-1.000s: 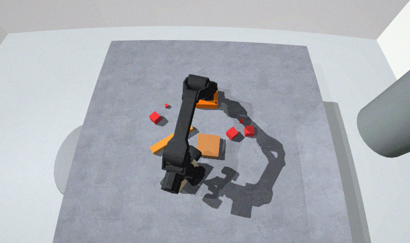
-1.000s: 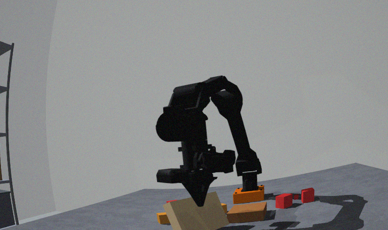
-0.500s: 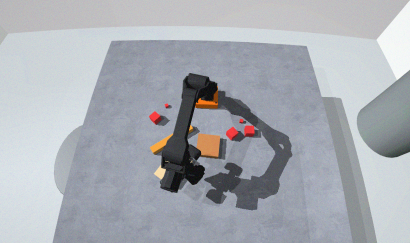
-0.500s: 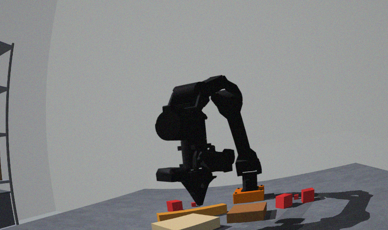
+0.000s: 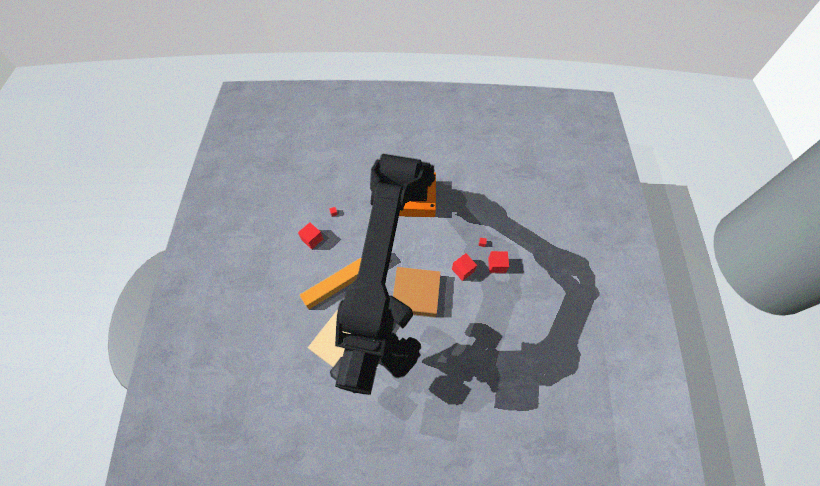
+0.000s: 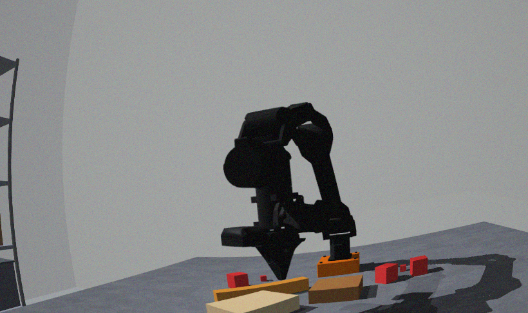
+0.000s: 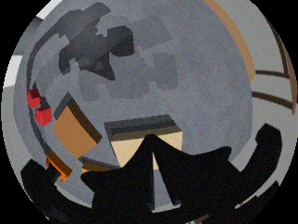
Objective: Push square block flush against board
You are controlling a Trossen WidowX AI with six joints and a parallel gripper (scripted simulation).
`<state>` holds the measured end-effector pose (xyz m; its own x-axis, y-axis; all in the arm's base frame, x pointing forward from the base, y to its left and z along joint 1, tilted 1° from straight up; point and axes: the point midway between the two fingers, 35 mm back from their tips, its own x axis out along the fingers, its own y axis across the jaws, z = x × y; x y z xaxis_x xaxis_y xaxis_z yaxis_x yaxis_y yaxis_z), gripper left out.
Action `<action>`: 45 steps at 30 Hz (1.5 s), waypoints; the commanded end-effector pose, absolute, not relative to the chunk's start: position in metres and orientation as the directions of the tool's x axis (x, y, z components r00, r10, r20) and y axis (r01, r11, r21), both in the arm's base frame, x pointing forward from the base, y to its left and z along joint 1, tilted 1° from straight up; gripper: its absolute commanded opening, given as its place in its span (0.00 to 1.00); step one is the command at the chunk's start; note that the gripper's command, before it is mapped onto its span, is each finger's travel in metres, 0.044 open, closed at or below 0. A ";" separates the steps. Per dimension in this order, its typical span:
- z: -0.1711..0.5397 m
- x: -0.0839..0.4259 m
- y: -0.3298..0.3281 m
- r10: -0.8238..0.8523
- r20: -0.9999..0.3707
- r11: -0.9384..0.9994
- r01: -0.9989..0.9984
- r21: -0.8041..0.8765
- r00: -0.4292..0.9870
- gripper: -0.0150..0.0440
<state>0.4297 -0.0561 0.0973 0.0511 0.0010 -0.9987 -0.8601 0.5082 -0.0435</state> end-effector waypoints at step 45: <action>0.144 0.434 -0.045 0.002 -0.999 0.511 -0.859 -0.037 0.045 0.25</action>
